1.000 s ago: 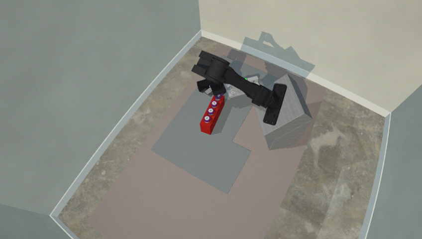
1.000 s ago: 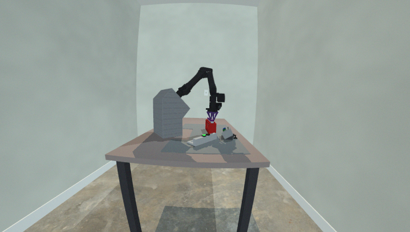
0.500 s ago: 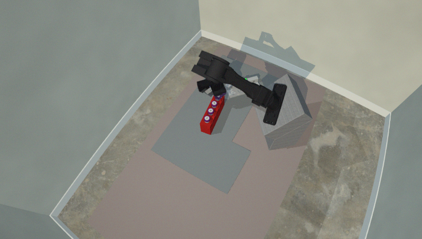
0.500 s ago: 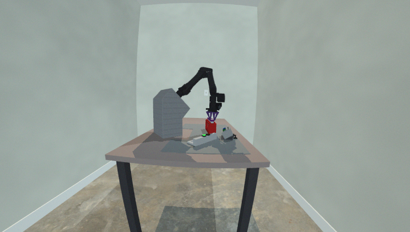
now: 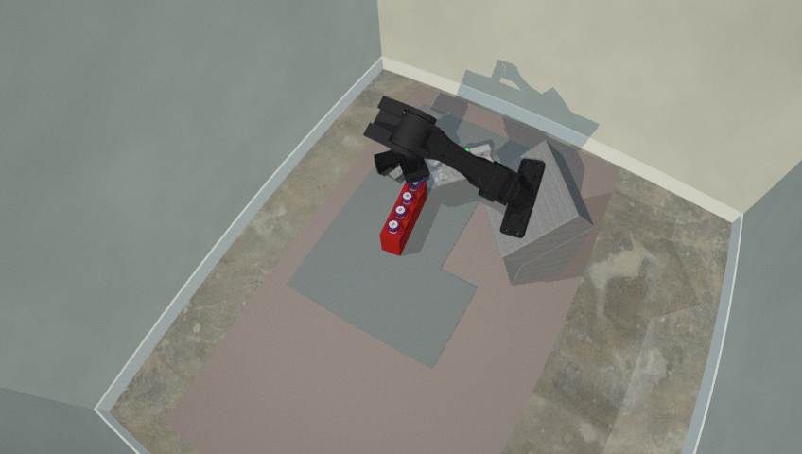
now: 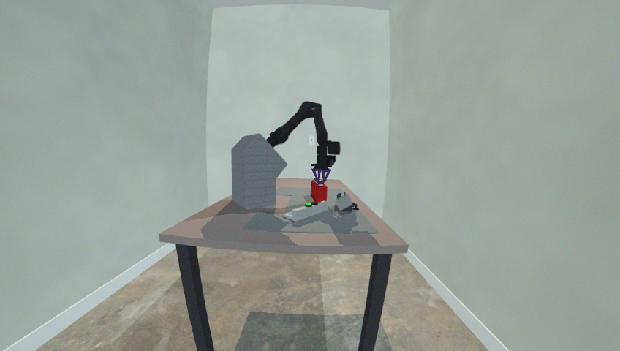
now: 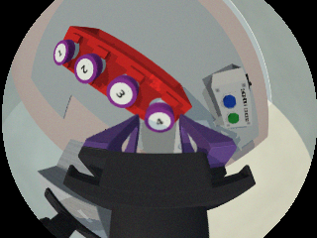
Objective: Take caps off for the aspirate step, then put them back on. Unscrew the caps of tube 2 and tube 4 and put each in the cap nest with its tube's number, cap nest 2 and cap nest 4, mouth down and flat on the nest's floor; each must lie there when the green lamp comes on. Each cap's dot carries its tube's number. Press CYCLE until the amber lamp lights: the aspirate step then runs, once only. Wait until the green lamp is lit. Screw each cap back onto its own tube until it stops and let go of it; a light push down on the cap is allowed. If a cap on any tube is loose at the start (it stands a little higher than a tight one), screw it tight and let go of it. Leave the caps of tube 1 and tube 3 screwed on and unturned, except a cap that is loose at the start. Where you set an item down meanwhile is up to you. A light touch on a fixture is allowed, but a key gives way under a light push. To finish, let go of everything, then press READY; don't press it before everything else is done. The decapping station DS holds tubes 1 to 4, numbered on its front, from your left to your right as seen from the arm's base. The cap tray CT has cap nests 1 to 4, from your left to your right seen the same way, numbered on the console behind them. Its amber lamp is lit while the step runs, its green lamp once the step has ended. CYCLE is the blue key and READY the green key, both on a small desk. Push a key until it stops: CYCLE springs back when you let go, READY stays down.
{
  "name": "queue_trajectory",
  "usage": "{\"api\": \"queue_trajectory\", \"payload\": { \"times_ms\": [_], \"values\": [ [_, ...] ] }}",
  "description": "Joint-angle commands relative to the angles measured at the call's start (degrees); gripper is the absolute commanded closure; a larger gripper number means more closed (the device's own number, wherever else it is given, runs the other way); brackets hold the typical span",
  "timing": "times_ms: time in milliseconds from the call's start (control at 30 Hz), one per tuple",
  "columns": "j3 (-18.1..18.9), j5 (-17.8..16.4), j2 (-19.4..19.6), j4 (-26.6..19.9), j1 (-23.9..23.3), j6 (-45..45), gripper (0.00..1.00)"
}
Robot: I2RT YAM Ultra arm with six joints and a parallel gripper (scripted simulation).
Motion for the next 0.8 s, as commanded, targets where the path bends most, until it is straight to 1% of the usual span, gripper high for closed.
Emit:
{"api": "queue_trajectory", "payload": {
  "times_ms": [0, 233, 300, 367, 767],
  "values": [
    [0.0, 0.1, -0.1, 0.3, -0.1, 6.0, 0.51],
    [0.0, 0.3, 0.6, 1.2, 0.3, 22.5, 0.51],
    [0.0, 0.3, 0.6, 1.2, 0.3, 22.5, 0.51],
    [0.0, 0.3, 0.8, 1.5, 0.4, 27.2, 0.51],
    [0.0, 0.4, 1.2, 2.0, 0.6, 27.3, 0.51]
  ]
}}
